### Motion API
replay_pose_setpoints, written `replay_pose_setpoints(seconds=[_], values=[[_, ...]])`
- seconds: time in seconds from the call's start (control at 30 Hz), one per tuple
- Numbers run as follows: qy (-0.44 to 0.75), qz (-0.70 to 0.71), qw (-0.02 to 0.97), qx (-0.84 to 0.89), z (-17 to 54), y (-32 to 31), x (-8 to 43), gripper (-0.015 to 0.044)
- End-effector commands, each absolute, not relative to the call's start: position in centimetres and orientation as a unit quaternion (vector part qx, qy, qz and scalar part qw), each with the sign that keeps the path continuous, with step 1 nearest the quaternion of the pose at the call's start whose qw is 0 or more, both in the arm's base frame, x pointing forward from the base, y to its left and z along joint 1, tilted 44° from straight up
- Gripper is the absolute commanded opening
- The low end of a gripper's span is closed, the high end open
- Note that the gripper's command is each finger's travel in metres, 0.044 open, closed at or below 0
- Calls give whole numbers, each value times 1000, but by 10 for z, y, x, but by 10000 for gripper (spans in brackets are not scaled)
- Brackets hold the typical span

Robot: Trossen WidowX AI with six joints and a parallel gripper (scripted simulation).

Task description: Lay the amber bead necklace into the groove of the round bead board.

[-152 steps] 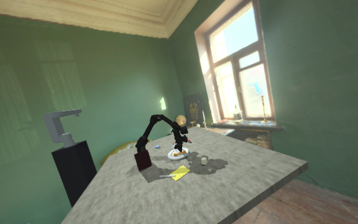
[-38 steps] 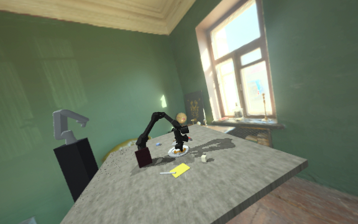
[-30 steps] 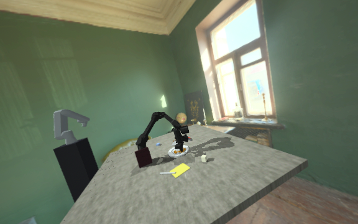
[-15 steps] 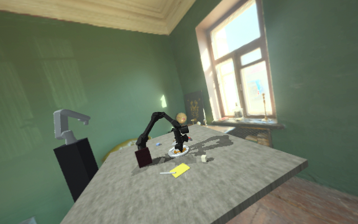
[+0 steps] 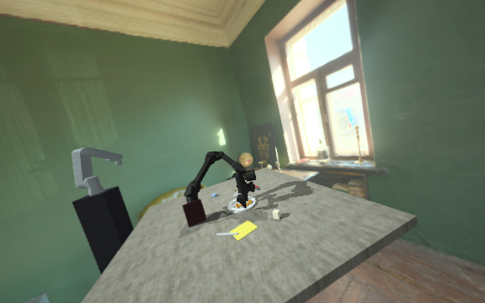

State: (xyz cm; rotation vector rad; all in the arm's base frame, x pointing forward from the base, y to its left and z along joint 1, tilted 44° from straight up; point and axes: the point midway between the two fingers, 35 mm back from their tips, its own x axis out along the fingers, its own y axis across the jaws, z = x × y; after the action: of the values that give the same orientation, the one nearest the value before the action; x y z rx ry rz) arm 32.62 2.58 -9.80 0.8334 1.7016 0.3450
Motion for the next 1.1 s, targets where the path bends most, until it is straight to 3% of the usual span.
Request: replay_pose_setpoints(seconds=[0.0, 0.63, 1.03, 1.07], values=[[726, 149, 571, 354, -98, 26, 326, 440], [726, 149, 571, 354, -98, 26, 326, 440], [561, 486, 670, 26, -58, 35, 298, 125], [536, 513, 670, -6, -55, 36, 295, 120]])
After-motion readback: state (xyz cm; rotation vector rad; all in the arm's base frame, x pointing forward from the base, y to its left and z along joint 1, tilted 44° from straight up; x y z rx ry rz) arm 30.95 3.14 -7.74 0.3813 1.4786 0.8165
